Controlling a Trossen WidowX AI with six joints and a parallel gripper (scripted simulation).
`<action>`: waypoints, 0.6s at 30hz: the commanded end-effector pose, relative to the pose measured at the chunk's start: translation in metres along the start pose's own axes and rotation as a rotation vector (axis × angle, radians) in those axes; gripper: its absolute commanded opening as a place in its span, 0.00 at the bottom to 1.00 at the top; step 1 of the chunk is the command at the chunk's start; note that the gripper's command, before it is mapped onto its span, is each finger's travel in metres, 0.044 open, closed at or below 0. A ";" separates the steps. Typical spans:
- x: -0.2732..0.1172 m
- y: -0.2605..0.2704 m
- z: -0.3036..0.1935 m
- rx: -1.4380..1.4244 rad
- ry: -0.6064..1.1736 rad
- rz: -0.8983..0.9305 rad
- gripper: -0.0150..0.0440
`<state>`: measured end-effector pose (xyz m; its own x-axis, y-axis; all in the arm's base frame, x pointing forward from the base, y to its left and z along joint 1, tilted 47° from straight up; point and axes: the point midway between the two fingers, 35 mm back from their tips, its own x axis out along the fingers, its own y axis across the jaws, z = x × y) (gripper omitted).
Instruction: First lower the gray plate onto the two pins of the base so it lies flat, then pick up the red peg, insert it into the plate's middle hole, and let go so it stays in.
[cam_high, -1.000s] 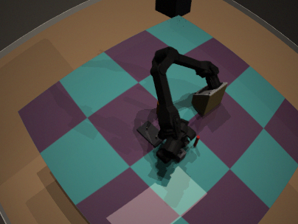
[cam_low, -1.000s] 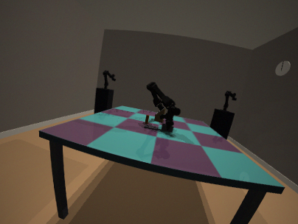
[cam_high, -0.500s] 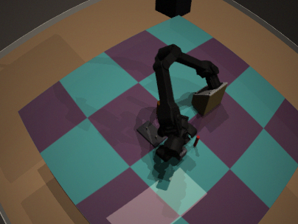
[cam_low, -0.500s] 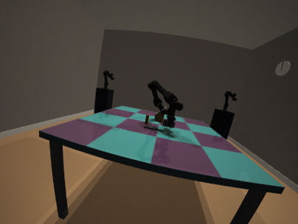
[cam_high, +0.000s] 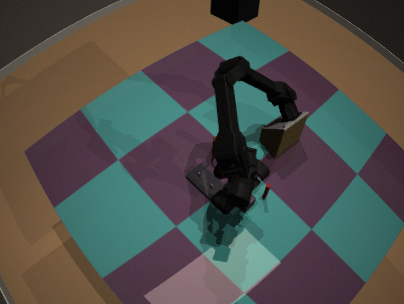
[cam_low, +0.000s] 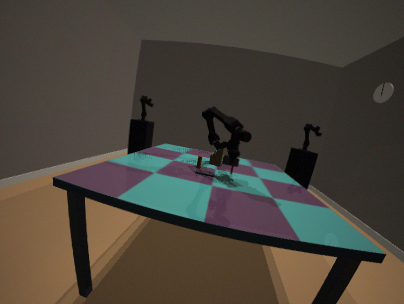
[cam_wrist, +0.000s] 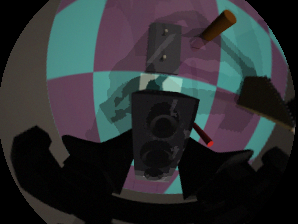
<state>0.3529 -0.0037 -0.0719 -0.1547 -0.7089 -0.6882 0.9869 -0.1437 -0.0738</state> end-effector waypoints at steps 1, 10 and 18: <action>-0.016 0.001 0.000 0.008 0.007 0.008 0.25; -0.044 -0.002 0.002 0.008 0.002 0.006 0.25; -0.041 0.000 0.012 0.008 0.006 0.007 0.25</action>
<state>0.3578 0.0230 -0.0397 -0.1497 -0.7090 -0.6892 0.9874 -0.1433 -0.0671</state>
